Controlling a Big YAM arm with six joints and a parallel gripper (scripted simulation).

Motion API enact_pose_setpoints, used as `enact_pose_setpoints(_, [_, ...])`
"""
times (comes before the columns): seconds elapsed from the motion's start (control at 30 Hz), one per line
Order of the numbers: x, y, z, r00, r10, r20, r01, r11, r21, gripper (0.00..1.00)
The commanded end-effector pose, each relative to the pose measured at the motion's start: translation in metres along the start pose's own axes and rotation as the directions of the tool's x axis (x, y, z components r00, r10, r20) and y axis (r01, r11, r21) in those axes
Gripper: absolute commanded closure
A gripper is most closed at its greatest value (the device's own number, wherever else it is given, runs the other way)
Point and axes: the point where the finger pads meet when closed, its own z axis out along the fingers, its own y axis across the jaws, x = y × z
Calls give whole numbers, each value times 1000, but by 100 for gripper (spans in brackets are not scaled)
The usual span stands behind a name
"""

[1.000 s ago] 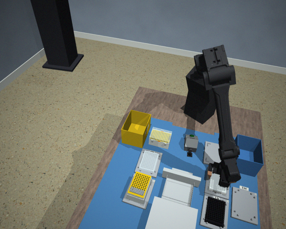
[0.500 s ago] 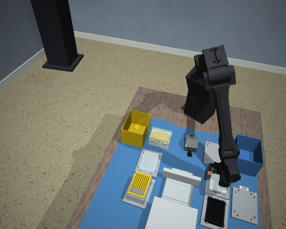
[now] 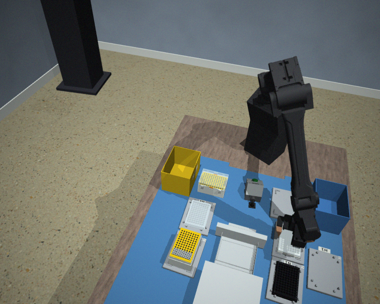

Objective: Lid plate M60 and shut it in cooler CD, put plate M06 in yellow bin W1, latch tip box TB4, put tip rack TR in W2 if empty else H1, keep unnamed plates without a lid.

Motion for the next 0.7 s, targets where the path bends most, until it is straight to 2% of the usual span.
enact_pose_setpoints(0.0, [-6, 10, -21, 1000, -1, 18, 2, 1000, -11, 0])
enact_pose_setpoints(0.2, [-7, 7, -25, 1000, 3, 17, -3, 1000, -8, 0])
enact_pose_setpoints(0.23, [9, 4, -12, 1000, -4, -15, 4, 1000, 5, 0])
enact_pose_setpoints(0.3, [-6, 9, -30, 1000, -1, 18, 1, 1000, -10, 0])
enact_pose_setpoints(0.67, [-6, 7, -44, 1000, 2, 17, -2, 1000, -8, 0])
